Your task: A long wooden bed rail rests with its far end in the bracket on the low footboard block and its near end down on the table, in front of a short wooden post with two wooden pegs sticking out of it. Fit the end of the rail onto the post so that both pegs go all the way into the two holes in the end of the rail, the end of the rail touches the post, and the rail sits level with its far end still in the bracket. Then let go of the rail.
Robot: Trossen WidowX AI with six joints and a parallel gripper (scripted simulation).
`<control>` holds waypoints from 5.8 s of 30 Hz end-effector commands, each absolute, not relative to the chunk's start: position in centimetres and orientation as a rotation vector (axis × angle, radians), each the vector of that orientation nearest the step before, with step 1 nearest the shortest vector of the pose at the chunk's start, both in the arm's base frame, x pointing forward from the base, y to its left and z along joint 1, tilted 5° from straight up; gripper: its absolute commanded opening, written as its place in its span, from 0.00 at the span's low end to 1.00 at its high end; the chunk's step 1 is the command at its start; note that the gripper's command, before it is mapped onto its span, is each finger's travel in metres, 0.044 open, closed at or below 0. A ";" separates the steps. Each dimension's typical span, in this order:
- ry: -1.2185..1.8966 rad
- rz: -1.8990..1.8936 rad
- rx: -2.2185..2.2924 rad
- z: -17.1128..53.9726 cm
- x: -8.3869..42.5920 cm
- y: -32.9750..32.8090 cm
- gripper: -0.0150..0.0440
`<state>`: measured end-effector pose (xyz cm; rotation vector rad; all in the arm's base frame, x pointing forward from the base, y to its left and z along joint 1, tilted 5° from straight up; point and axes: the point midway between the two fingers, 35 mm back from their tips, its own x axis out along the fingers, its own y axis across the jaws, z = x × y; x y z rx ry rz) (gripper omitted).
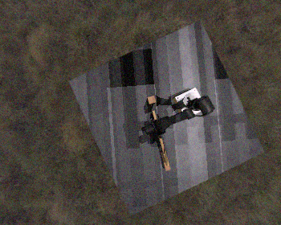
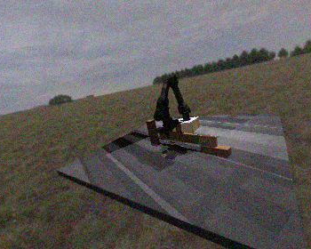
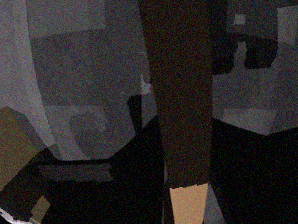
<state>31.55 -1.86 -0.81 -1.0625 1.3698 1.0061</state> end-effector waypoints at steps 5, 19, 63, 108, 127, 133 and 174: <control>1.369 1.005 -1.066 -0.8 31.5 -2.2 0.25; 1.370 1.005 -1.066 -0.7 31.4 -2.7 0.25; 1.371 1.004 -1.067 -0.6 31.1 -4.0 0.25; 1.372 1.004 -1.068 -0.6 30.7 -5.4 0.25; 1.373 1.003 -1.068 -0.4 30.6 -5.9 0.25; 1.373 1.003 -1.068 -0.4 30.5 -6.1 0.25; 1.372 1.004 -1.068 -0.6 30.6 -5.7 0.25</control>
